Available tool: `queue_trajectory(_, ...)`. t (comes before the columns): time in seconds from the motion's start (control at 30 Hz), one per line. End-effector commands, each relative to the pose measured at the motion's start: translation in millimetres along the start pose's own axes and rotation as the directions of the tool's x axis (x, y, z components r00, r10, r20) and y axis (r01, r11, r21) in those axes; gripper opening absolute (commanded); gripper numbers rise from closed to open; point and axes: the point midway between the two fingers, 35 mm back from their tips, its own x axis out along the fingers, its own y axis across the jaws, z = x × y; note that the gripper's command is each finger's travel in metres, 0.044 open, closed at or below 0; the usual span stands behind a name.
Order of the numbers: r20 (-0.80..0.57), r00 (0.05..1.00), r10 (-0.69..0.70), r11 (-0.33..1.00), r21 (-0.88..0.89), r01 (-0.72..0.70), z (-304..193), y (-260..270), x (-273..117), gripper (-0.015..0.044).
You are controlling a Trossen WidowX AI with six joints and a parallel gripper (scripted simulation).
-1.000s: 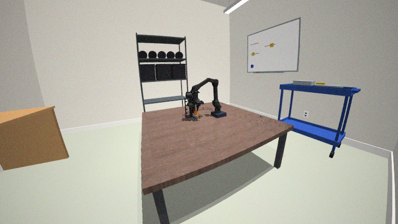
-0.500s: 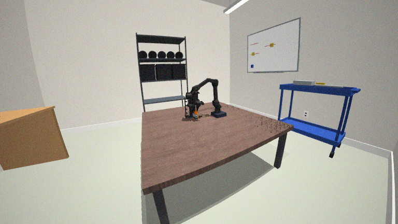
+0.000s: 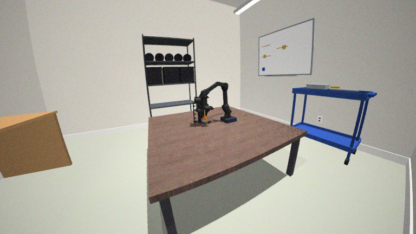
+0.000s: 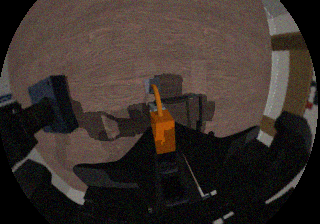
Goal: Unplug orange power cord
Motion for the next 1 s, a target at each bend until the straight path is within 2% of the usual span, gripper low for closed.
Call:
queue_trajectory(0.0, 0.038, 0.999, -0.002, 1.000, -0.011, 0.003, 17.4, -1.1, -1.1, 0.0000)
queue_trajectory(0.57, 0.042, 0.999, -0.001, 1.000, -0.013, 0.002, 45.5, 0.4, -1.8, 0.0000)
queue_trajectory(0.97, 0.042, 0.999, 0.000, 1.000, -0.014, 0.001, 34.9, 0.4, -0.8, 0.0315)
